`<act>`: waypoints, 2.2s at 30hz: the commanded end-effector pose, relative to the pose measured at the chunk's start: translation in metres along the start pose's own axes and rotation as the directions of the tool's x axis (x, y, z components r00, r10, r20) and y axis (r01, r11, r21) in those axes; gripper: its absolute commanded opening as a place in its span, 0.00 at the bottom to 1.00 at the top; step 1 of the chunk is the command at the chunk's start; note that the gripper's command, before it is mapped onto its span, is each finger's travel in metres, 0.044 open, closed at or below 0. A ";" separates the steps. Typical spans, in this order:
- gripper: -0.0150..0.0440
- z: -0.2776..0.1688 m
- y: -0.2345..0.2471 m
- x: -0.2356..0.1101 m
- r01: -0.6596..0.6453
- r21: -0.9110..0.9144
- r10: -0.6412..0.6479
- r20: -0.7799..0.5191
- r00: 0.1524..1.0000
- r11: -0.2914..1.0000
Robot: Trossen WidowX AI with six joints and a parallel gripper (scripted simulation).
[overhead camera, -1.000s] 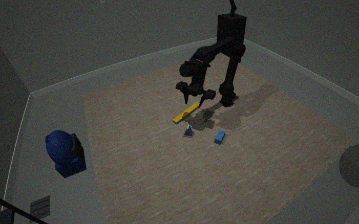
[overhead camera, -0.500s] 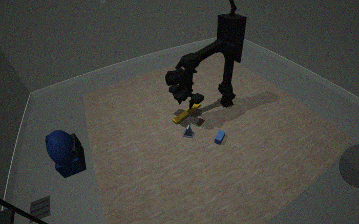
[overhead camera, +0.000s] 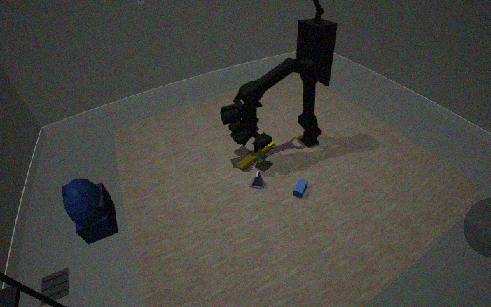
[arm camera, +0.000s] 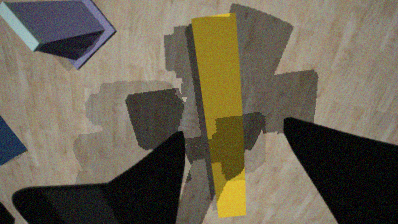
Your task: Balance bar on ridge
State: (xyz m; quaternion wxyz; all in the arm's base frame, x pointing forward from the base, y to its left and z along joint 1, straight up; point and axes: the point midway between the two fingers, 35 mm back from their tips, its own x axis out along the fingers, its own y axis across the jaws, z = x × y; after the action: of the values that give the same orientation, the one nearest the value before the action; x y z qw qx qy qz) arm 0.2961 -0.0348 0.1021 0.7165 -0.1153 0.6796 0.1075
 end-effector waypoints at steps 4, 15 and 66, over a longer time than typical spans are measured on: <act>0.79 -0.005 0.001 0.028 -0.007 0.005 0.007 -0.023 1.000 1.000; 0.79 -0.005 0.001 0.040 -0.007 0.005 0.007 -0.023 1.000 1.000; 0.25 0.000 0.000 0.022 -0.008 0.002 0.008 -0.021 1.000 1.000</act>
State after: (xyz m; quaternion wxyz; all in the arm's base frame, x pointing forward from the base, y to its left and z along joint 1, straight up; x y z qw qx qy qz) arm 0.2955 -0.0350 0.0722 0.7078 -0.1124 0.6888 0.1097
